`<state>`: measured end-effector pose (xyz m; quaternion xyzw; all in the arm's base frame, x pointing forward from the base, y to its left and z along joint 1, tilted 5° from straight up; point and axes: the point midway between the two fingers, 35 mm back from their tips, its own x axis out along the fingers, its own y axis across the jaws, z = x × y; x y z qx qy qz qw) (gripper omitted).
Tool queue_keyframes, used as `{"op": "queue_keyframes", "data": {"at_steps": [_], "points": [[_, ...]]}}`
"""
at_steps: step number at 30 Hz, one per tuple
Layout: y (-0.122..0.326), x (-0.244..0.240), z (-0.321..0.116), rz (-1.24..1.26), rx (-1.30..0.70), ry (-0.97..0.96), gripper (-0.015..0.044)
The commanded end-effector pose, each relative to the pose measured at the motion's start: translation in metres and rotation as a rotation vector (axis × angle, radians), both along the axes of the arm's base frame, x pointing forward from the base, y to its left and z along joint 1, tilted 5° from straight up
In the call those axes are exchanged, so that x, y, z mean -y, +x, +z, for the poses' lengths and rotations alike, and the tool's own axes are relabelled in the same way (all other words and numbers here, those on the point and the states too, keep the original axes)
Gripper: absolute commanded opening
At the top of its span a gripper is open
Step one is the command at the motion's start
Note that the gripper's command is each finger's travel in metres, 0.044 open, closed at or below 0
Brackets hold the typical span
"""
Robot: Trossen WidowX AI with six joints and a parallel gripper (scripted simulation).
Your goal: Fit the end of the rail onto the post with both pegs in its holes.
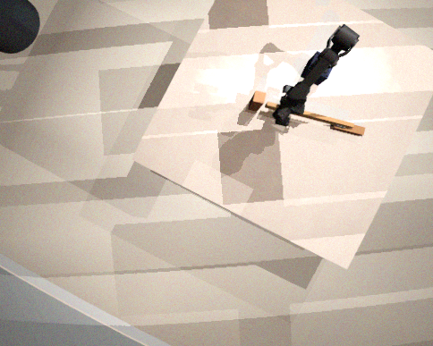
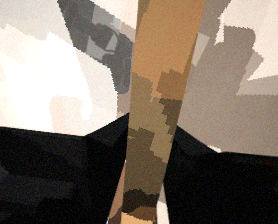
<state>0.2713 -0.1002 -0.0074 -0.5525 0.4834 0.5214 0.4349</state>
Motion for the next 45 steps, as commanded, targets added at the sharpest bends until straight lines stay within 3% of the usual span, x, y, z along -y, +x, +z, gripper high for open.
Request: {"op": "queue_keyframes", "data": {"at_steps": [1,45], "points": [[0.001,0.002,0.001,0.003,0.002,-0.002,0.0],[0.003,0.015,0.002,0.003,0.002,-0.003,0.0]]}}
